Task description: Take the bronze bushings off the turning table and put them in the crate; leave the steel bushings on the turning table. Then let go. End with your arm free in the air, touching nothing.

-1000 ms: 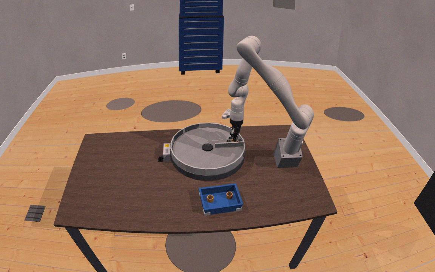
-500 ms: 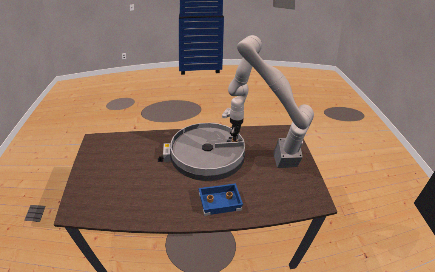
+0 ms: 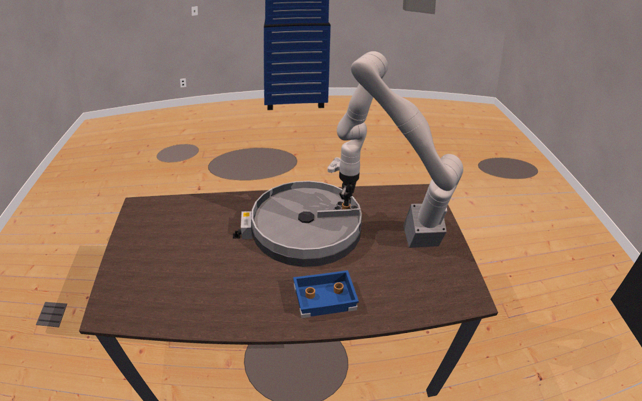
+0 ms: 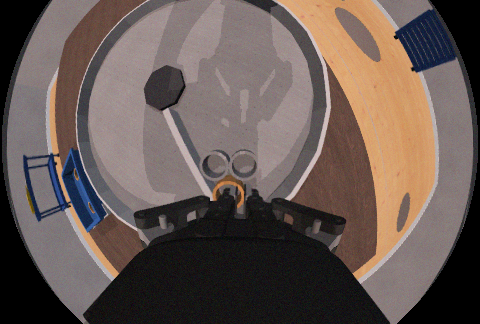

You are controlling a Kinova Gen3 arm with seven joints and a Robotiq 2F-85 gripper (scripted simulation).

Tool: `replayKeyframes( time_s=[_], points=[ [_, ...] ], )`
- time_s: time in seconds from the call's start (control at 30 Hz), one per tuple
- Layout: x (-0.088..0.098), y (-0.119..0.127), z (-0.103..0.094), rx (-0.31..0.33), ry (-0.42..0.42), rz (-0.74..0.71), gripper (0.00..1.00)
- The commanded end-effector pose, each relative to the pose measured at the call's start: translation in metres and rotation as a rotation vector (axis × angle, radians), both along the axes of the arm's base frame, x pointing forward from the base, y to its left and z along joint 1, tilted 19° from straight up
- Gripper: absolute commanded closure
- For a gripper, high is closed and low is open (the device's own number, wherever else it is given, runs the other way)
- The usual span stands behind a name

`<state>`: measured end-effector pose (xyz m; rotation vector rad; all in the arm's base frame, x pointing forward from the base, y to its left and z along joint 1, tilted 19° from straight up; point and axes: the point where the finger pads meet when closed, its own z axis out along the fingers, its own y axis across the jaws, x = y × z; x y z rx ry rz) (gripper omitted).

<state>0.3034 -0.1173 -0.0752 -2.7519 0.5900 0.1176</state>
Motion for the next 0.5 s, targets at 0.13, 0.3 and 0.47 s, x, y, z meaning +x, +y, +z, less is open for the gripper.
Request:
replayKeyframes(
  time_s=[0.13, 0.3, 0.47],
  points=[
    [0.0005, -0.003, 0.0075, -0.001, -0.001, -0.001, 1.0],
    [0.0005, -0.003, 0.0075, -0.001, -0.001, -0.001, 1.0],
    [0.0005, -0.003, 0.0075, -0.001, -0.001, -0.001, 1.0]
  ],
)
